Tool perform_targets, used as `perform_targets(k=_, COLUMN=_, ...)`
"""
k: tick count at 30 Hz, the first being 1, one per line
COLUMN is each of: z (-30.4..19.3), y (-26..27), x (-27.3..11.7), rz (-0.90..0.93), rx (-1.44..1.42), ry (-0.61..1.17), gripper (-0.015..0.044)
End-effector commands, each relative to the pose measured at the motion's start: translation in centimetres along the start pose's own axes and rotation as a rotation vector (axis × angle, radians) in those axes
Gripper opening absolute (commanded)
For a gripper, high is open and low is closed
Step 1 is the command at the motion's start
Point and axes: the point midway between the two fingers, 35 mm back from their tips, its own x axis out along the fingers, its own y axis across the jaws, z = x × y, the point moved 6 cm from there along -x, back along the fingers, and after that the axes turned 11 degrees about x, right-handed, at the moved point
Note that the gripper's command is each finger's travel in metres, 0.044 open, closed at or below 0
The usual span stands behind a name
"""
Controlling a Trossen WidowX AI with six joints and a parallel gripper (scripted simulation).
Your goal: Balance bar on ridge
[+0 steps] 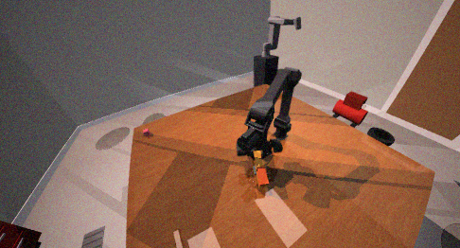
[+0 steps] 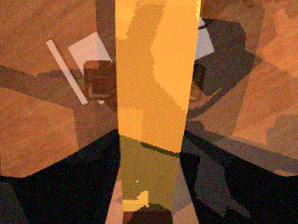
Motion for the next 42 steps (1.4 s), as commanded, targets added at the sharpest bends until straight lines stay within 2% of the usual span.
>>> perform_targets(k=1, z=-0.02, y=0.02, x=0.06, rz=0.002, rx=0.0, ry=0.001, gripper=0.0)
perform_targets(k=42, z=0.07, y=-0.02, x=0.41, rz=0.002, rx=0.0, ry=0.001, gripper=0.0)
